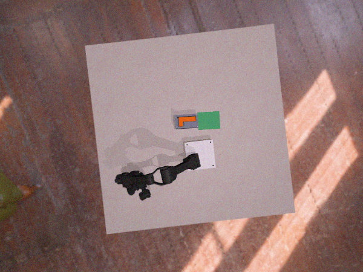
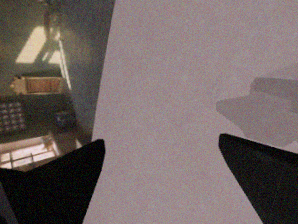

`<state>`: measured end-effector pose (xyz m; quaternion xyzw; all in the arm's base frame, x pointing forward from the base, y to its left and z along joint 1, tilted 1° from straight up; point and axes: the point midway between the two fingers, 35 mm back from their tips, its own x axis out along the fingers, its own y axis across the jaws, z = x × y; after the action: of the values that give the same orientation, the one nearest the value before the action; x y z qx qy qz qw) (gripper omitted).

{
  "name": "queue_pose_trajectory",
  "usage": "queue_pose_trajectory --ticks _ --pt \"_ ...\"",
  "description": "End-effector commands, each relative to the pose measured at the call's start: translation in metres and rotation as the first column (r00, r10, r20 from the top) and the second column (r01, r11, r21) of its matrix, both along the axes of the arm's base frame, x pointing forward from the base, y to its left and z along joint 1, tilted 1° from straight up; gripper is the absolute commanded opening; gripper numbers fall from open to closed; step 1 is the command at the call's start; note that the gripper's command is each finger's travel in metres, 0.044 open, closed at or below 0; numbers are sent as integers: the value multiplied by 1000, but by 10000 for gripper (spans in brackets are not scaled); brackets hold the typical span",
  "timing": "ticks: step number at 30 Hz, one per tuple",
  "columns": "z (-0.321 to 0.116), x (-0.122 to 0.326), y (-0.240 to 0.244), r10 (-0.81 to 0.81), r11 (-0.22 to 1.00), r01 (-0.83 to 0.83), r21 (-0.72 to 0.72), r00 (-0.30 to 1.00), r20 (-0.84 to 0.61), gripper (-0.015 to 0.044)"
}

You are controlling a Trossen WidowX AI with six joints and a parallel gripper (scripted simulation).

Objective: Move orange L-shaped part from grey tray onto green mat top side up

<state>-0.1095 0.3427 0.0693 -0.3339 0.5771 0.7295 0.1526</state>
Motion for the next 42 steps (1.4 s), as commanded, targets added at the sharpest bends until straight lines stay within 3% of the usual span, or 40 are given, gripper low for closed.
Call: queue_pose_trajectory --ticks 1,9,15,22,27,33,38,42 --pt "0 1 0 -4 1000 4 1 1000 1 374" --pt "5 81 -1 -254 964 261 -47 959 127 180" --pt "13 177 -24 -550 802 593 -74 781 296 180" --pt "24 288 -95 -781 405 914 -41 369 505 180" --pt "33 346 -171 -781 37 999 33 8 625 180" --pt "46 379 -274 -588 -391 906 162 -381 714 180" --pt "48 380 -286 -553 -435 882 179 -419 720 180" --pt "25 383 -285 -553 -435 882 179 -419 720 180"
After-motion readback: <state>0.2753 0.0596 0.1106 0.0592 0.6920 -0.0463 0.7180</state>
